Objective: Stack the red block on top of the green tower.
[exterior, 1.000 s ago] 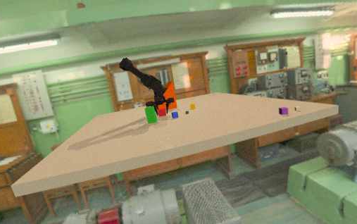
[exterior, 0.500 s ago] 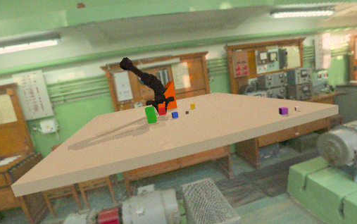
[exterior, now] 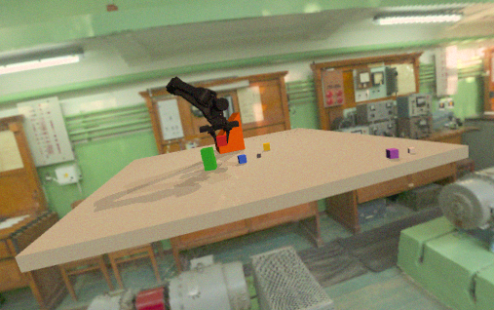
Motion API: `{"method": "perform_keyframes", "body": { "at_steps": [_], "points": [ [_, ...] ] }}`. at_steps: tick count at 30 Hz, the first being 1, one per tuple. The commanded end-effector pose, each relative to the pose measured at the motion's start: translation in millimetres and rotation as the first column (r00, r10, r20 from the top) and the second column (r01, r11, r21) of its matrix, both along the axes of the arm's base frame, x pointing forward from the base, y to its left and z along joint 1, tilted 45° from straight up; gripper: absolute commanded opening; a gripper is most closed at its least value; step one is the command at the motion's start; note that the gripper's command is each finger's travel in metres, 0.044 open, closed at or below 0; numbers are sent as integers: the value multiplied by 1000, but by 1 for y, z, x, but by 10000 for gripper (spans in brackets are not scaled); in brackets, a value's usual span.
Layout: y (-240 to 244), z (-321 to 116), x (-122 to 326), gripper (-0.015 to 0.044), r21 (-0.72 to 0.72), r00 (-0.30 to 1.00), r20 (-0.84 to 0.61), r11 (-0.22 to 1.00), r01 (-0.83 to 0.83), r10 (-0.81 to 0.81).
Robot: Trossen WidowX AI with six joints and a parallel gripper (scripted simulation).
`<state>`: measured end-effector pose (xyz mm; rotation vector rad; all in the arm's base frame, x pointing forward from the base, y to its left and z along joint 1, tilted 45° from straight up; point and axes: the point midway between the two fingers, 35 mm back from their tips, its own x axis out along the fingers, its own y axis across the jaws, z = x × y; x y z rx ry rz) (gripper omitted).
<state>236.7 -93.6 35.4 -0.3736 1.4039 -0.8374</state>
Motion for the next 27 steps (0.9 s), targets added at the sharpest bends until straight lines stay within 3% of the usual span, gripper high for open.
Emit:
{"method": "perform_keyframes", "body": {
  "at_steps": [1,16,27],
  "points": [
    [12,14,2,0,1,1000,11,1000,3,-3],
    [33,35,4,0,2,1000,11,1000,3,-3],
    [20,52,43,0,8,1000,14,1000,2,-3]
  ]
}}
